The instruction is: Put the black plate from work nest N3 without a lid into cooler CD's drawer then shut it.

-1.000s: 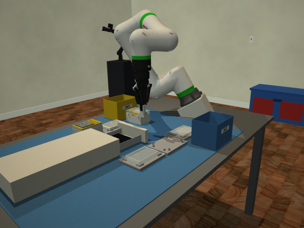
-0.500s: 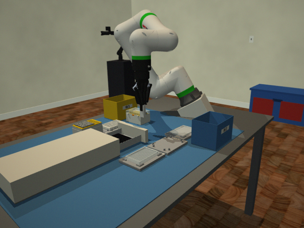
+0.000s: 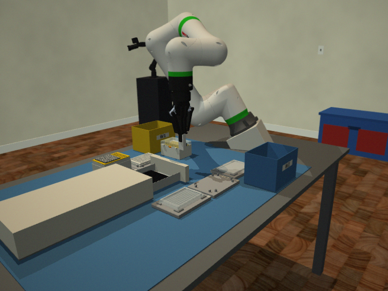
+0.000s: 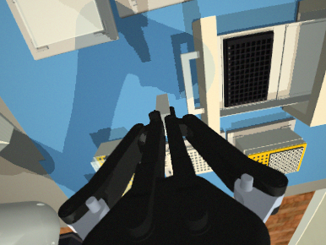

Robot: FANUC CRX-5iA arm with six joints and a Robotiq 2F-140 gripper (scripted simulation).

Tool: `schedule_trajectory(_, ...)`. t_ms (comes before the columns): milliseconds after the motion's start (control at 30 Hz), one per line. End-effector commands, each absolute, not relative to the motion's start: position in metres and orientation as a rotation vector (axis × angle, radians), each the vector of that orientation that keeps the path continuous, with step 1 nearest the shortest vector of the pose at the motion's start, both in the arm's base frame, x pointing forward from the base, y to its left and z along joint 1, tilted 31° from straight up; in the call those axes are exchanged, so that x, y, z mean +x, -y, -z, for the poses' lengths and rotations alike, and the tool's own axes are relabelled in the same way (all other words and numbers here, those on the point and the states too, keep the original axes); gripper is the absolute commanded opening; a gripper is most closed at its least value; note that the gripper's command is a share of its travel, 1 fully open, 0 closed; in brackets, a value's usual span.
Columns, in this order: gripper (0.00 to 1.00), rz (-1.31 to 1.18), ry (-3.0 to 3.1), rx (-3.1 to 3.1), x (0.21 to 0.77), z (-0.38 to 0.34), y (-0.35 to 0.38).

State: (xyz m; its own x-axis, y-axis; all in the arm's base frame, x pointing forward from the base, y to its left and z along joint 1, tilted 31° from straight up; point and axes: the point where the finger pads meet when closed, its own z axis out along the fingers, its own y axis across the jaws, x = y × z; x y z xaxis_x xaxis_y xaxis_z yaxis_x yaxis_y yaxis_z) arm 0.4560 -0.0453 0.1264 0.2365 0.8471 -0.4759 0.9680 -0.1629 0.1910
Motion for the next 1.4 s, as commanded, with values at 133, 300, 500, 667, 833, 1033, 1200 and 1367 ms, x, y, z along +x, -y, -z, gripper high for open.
schedule_trajectory(133,0.00,0.358,-1.660,2.065,0.457,-0.121,0.049)
schedule_trajectory(300,0.00,0.358,-1.660,2.065,0.457,-0.115,0.052)
schedule_trajectory(500,0.00,0.358,-1.660,2.065,0.458,-0.108,0.056)
schedule_trajectory(667,0.00,0.358,-1.660,2.065,0.458,-0.105,0.058)
schedule_trajectory(833,0.00,0.358,-1.660,2.065,0.459,-0.099,0.061)
schedule_trajectory(1033,0.00,0.358,-1.660,2.065,0.460,-0.092,0.065)
schedule_trajectory(1200,0.00,0.358,-1.660,2.065,0.460,-0.088,0.068)
schedule_trajectory(1367,0.00,0.358,-1.660,2.065,0.460,-0.083,0.071)
